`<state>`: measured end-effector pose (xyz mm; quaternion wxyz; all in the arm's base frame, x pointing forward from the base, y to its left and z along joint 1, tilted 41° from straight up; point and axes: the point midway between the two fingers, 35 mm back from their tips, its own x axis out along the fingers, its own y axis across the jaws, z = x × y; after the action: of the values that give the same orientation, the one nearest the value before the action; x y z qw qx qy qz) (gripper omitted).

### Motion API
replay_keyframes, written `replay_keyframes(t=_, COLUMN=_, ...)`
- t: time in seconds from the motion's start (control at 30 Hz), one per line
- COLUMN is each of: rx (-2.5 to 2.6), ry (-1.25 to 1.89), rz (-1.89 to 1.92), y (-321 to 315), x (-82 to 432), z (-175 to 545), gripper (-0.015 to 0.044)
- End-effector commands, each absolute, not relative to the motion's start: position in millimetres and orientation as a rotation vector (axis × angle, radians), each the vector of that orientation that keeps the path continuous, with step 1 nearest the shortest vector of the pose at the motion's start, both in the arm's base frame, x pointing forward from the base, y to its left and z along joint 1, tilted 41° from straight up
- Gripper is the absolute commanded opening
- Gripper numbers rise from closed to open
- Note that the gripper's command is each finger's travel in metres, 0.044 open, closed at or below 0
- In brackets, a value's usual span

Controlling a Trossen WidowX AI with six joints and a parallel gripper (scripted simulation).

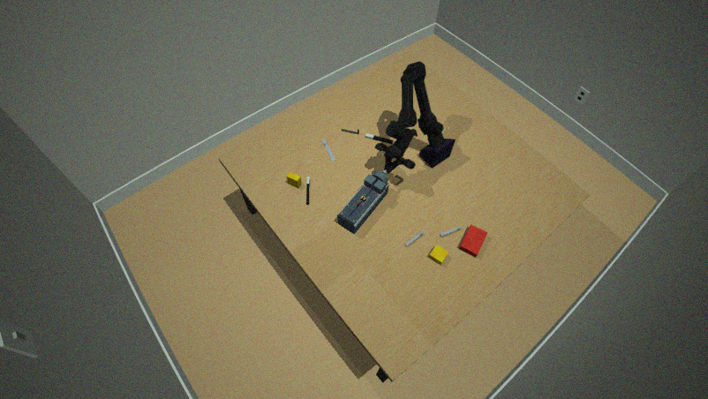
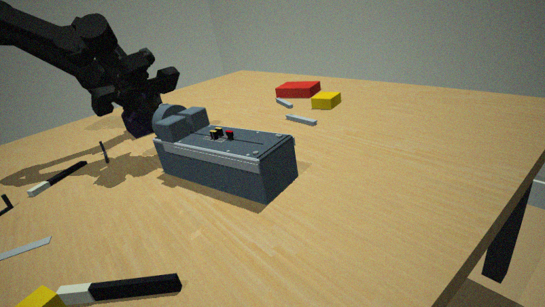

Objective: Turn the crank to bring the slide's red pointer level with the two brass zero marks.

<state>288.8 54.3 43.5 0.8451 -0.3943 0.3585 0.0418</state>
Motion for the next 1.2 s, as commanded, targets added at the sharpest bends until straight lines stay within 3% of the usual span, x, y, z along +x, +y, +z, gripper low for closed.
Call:
replay_keyframes(t=0.0, rx=-0.835, ry=0.768, rz=0.117, y=59.0, x=285.7, z=36.2, gripper=0.0)
replay_keyframes(t=1.17, rx=-0.835, ry=0.768, rz=0.117, y=59.6, x=283.4, z=21.5, gripper=0.0)
